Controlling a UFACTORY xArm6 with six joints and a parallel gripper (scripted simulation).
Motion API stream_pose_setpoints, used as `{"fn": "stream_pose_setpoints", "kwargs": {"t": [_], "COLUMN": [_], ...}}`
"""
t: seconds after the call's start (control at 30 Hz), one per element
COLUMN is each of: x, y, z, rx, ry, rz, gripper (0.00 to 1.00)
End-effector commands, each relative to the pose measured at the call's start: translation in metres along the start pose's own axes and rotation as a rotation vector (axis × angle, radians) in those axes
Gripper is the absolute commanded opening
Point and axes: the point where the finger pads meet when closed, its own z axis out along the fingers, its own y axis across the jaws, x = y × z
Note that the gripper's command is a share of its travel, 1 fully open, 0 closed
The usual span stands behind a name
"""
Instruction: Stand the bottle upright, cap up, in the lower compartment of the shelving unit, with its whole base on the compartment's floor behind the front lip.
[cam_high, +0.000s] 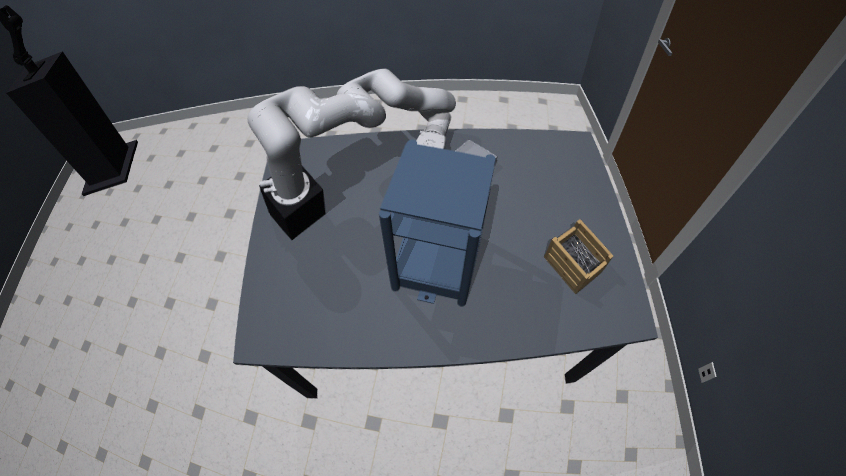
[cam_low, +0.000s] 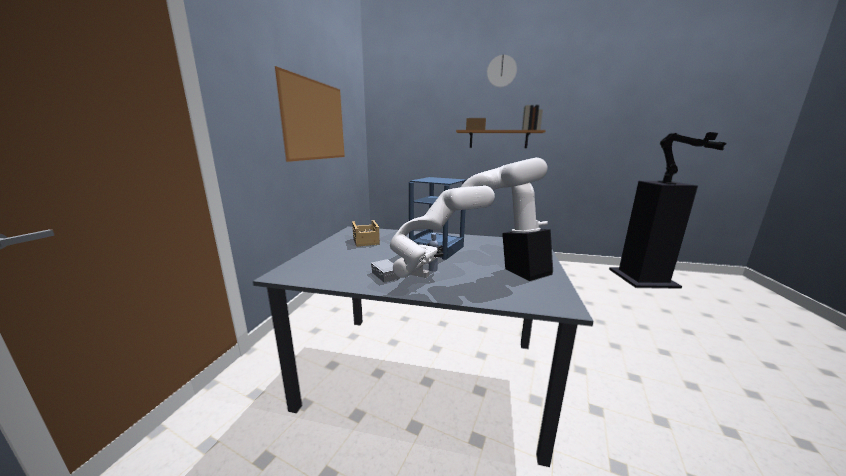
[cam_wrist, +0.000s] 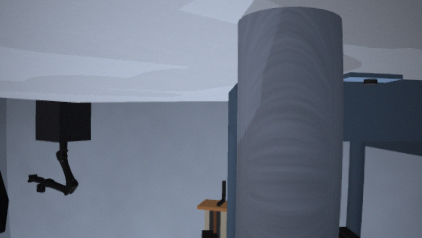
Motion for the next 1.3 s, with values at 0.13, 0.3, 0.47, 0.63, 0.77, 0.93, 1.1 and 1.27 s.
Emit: {"fn": "stream_pose_setpoints", "kwargs": {"t": [0.13, 0.3, 0.47, 0.63, 0.77, 0.93, 1.1, 1.27], "x": [0.0012, 0.0026, 0.0035, 0.0038, 0.004, 0.0041, 0.0041, 0.0041], "y": [0.0009, 0.0009, 0.0008, 0.0008, 0.0008, 0.0008, 0.0008, 0.0008], "z": [-0.0012, -0.0011, -0.0011, -0.0011, -0.001, -0.001, -0.001, -0.001], "rx": [0.001, 0.001, 0.001, 0.001, 0.001, 0.001, 0.001, 0.001], "ry": [0.002, 0.002, 0.002, 0.002, 0.002, 0.002, 0.002, 0.002], "rz": [0.003, 0.003, 0.003, 0.003, 0.003, 0.003, 0.003, 0.003], "gripper": [0.63, 0.63, 0.63, 0.63, 0.63, 0.63, 0.63, 0.63]}}
